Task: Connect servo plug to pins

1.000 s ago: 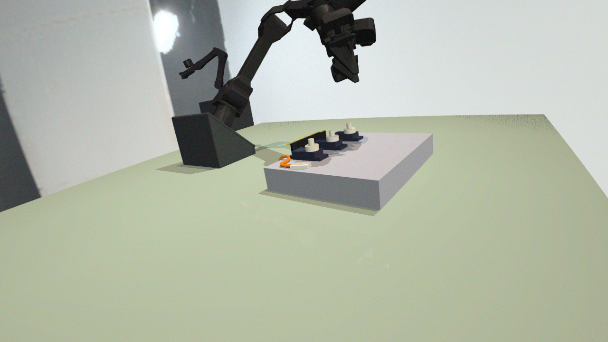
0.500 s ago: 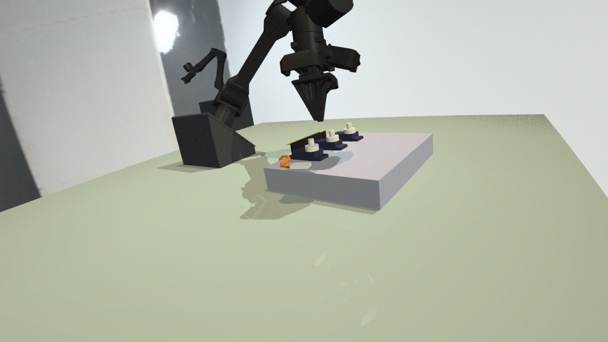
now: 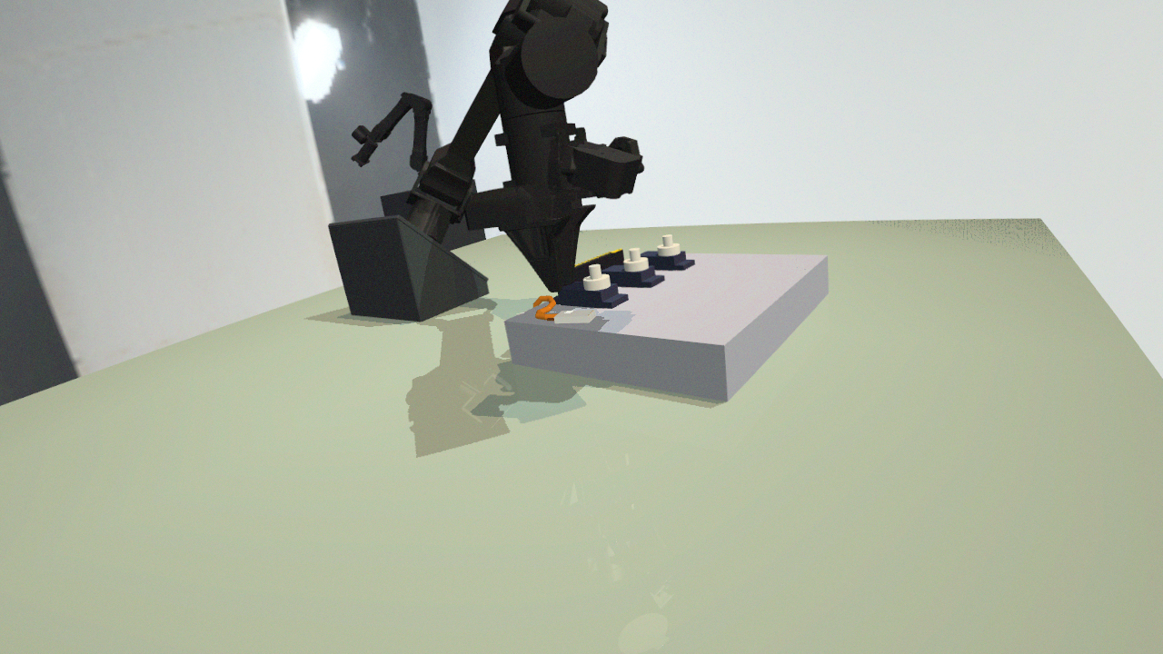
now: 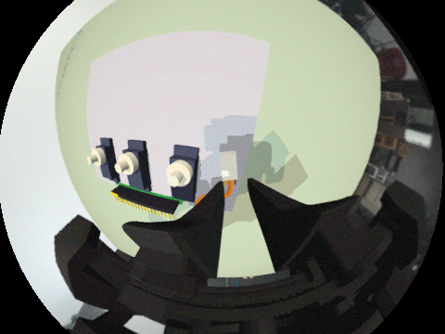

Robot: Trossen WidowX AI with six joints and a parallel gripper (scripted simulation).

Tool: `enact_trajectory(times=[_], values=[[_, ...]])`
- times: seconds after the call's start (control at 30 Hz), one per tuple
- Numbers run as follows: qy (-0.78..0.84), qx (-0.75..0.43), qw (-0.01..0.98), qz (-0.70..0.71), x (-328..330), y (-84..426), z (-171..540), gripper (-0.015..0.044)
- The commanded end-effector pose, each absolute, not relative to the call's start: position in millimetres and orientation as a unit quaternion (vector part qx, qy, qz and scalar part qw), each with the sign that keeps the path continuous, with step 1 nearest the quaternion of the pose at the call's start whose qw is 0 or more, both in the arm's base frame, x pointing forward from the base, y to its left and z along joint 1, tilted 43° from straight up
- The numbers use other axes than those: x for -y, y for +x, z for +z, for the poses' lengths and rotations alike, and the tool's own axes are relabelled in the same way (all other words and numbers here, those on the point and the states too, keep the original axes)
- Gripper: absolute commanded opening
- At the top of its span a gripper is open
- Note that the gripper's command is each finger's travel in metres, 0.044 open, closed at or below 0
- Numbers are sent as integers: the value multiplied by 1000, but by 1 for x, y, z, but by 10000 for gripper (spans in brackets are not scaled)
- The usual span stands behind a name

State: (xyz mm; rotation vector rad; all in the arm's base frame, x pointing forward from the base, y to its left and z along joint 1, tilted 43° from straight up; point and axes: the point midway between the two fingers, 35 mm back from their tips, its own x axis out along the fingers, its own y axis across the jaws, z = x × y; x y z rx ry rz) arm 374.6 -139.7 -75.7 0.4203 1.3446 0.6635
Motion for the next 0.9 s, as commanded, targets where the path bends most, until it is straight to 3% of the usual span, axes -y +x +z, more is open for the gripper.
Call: enact_trajectory(times=[0.0,0.57,0.67,0.87], values=[[192,-609,707,304,126,375,-85,115],[193,-608,707,304,116,376,-96,115],[193,-608,707,304,116,376,-96,36],[193,-608,707,304,117,376,-96,0]])
